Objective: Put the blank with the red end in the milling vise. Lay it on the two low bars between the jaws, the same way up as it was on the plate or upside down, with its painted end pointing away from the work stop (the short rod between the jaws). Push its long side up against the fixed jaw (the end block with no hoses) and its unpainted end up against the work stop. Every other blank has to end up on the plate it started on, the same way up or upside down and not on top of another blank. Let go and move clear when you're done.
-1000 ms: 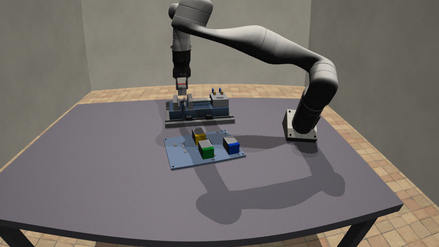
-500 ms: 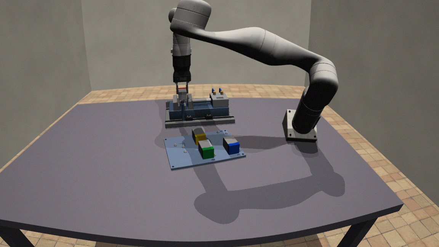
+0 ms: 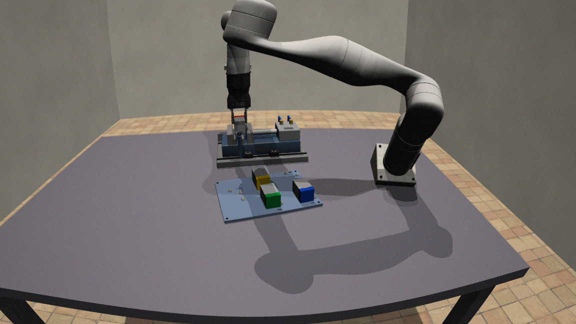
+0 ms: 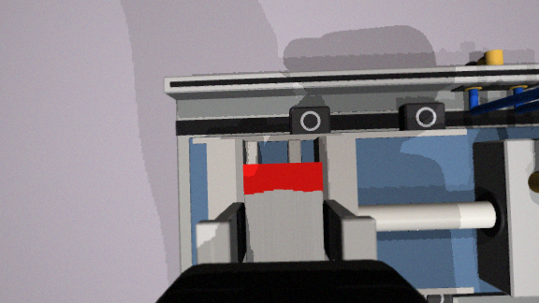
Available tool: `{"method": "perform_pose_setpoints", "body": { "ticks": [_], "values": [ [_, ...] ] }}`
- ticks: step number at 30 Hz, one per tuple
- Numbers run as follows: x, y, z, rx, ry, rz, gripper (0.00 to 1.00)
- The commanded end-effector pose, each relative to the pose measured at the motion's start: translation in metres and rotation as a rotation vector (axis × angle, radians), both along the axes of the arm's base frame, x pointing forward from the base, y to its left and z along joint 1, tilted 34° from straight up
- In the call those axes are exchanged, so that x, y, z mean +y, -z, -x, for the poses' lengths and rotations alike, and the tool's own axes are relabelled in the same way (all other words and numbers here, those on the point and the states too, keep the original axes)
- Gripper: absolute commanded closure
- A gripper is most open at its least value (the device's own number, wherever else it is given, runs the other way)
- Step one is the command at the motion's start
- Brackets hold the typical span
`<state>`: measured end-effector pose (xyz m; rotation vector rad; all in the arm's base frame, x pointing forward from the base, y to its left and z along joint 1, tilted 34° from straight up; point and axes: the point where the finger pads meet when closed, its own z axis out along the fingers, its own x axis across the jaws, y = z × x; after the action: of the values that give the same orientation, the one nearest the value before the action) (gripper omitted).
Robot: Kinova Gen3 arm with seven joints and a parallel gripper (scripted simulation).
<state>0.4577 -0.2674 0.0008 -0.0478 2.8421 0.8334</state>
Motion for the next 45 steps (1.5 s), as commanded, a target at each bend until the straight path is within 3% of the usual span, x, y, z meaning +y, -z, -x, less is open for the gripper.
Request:
{"method": "perform_pose_setpoints", "body": {
  "ticks": [1, 45],
  "values": [
    [-0.0016, -0.0015, -0.0001, -0.002, 0.001, 0.002, 1.00],
    [-0.0051, -0.0058, 0.0005, -0.002, 0.001, 0.002, 1.00]
  ]
}}
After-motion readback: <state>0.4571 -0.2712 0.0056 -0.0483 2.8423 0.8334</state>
